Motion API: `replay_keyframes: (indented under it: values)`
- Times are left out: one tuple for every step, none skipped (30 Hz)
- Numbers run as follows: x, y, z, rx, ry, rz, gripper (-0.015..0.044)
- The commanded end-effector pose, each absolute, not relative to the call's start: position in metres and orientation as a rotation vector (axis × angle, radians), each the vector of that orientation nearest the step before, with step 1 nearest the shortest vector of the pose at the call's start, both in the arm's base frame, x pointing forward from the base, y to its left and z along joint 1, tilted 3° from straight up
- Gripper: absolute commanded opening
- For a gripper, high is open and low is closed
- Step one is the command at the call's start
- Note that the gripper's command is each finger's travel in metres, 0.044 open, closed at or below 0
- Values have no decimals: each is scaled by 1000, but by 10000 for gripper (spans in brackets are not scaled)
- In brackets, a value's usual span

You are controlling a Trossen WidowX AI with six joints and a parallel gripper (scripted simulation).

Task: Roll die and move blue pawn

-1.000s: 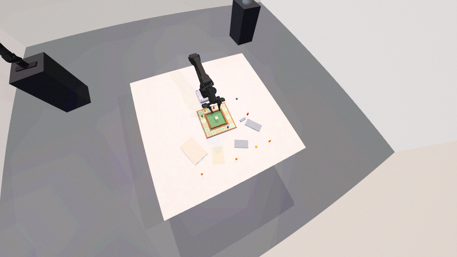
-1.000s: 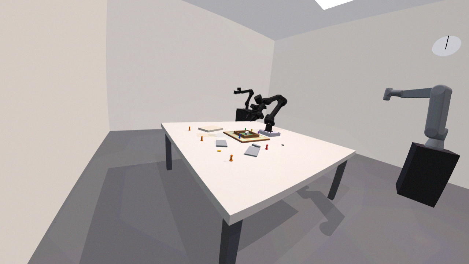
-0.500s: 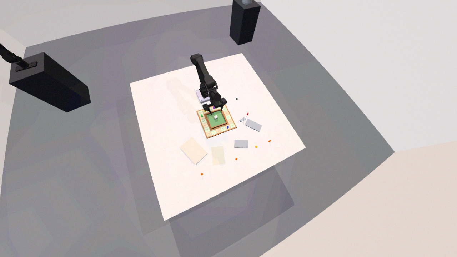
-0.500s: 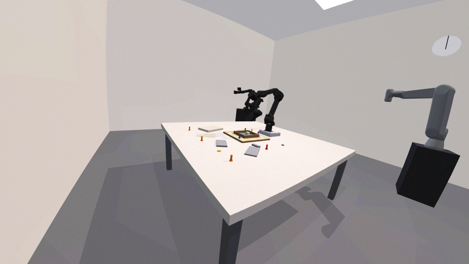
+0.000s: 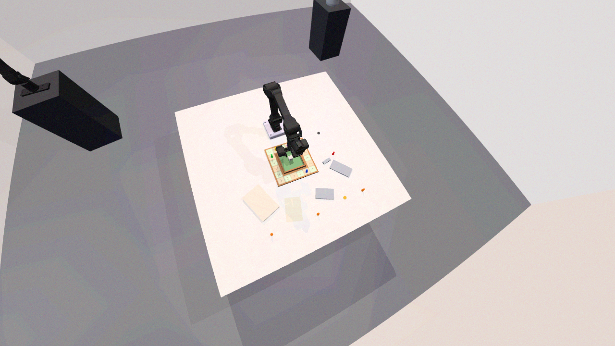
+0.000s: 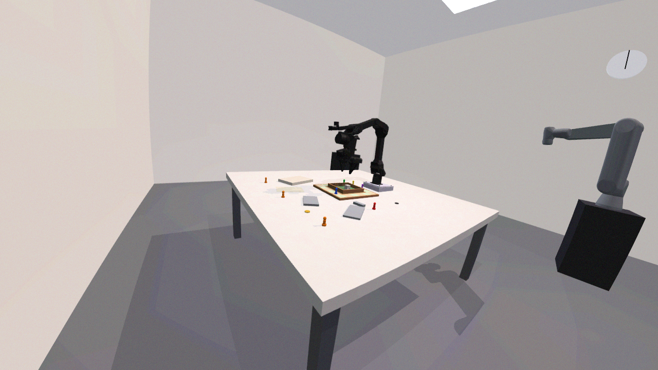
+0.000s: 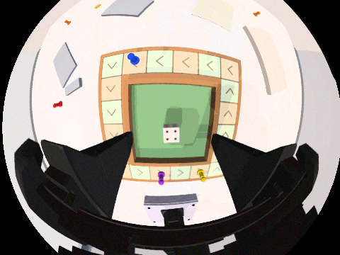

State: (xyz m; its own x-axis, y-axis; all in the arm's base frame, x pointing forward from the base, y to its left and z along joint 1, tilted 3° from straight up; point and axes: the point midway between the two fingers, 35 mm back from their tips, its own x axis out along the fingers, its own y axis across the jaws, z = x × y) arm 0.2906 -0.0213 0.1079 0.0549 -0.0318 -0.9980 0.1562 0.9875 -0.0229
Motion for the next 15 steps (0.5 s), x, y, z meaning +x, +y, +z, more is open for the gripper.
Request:
replay_keyframes:
  values:
    - [325,-9,102,191,1522,-222,282]
    - [336,-5,99,223,1524,-252,256]
    - [346,-1,96,256,1527,-283,230]
    - [357,3,93,288,1529,-314,204]
    - [367,8,89,319,1530,-345,200]
    - [377,13,84,350,1531,-377,200]
    - [386,18,79,381,1531,-409,200]
    - [394,23,75,406,1531,-435,200]
    - [398,25,72,421,1531,-450,200]
    - [399,26,71,426,1531,-455,200]
    - [399,26,71,426,1531,-455,200]
    - [399,26,71,426,1531,-455,200]
    - [399,26,71,426,1531,-455,200]
    - [399,26,71,426,1531,-455,200]
    - [399,26,71,426,1531,-455,200]
